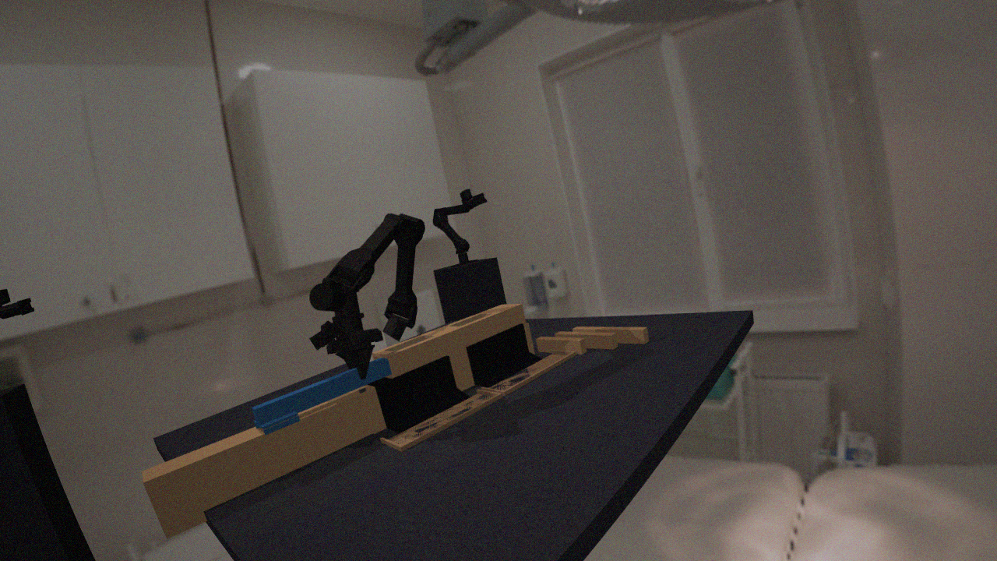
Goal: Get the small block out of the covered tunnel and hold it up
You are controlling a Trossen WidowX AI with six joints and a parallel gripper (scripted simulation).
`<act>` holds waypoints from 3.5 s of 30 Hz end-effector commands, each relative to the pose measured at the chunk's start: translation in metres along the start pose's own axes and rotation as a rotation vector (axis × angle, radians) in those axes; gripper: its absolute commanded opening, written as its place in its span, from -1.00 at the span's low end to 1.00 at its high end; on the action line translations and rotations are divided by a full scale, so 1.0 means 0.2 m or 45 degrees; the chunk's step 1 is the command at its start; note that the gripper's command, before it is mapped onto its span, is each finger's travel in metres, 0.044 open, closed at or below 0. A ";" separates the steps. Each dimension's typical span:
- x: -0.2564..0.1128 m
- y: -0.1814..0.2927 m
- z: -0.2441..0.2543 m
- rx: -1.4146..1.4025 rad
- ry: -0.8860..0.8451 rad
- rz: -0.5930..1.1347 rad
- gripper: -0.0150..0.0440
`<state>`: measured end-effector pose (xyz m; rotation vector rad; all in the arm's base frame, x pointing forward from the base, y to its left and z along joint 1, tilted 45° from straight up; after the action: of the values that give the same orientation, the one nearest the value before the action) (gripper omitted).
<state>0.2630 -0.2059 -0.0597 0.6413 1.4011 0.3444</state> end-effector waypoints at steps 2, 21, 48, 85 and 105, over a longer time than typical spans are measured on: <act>0.03 -0.11 0.02 0.011 -0.021 -0.014 -0.49; 0.02 -0.15 0.03 0.015 -0.019 0.011 -0.31; -0.18 0.09 0.00 0.015 -0.019 -0.011 1.00; -0.03 0.11 -0.03 0.004 -0.018 -0.014 -0.07; 0.02 -0.06 0.01 0.009 -0.021 -0.015 -0.49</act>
<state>0.2614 -0.2011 -0.0548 0.6586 1.4042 0.3525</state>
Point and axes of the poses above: the point midway between the two fingers, 35 mm back from their tips, its own x axis out along the fingers, its own z axis across the jaws, y = z × x, the point moved 9 cm from there along -x, back along the fingers, and after that the axes turned 15 degrees about x, right-handed, at the moved point
